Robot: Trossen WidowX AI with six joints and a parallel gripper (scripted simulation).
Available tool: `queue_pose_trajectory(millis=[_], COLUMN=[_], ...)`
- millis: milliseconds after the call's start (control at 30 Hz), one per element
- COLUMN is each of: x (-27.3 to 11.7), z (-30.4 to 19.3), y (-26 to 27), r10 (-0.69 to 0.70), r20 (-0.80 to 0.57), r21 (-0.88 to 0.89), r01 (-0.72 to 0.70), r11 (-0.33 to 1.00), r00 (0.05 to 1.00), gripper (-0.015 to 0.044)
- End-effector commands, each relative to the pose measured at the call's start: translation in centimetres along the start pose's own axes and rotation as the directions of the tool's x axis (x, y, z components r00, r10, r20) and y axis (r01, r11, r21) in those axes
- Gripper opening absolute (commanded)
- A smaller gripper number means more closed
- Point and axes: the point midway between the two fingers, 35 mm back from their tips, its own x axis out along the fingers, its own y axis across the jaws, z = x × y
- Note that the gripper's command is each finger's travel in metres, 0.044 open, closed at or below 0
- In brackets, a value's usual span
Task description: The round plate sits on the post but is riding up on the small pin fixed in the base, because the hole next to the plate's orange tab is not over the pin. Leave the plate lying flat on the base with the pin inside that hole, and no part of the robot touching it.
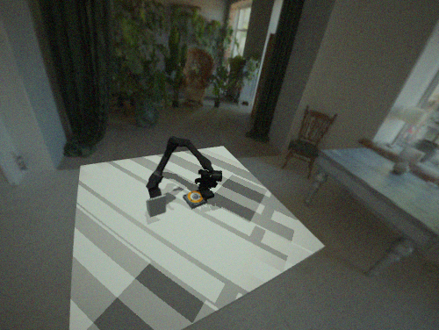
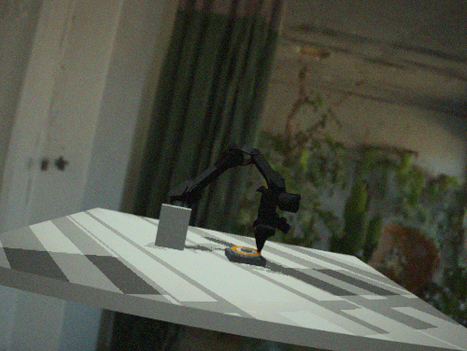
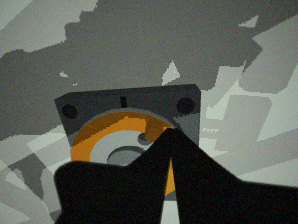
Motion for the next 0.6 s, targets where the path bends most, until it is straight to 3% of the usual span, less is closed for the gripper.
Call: queue_pose_trajectory(millis=[0, 567], x=[0.0, -0.2], z=[0.3, 0.9], y=[0.7, 1.9], r10=[0.006, 0.006], r20=[0.000, 0.000], r21=[-0.005, -0.005], r01=[-0.006, -0.006], r11=[1.000, 1.000], r00=[1.000, 1.000], gripper=[0.0000, 0.0000])
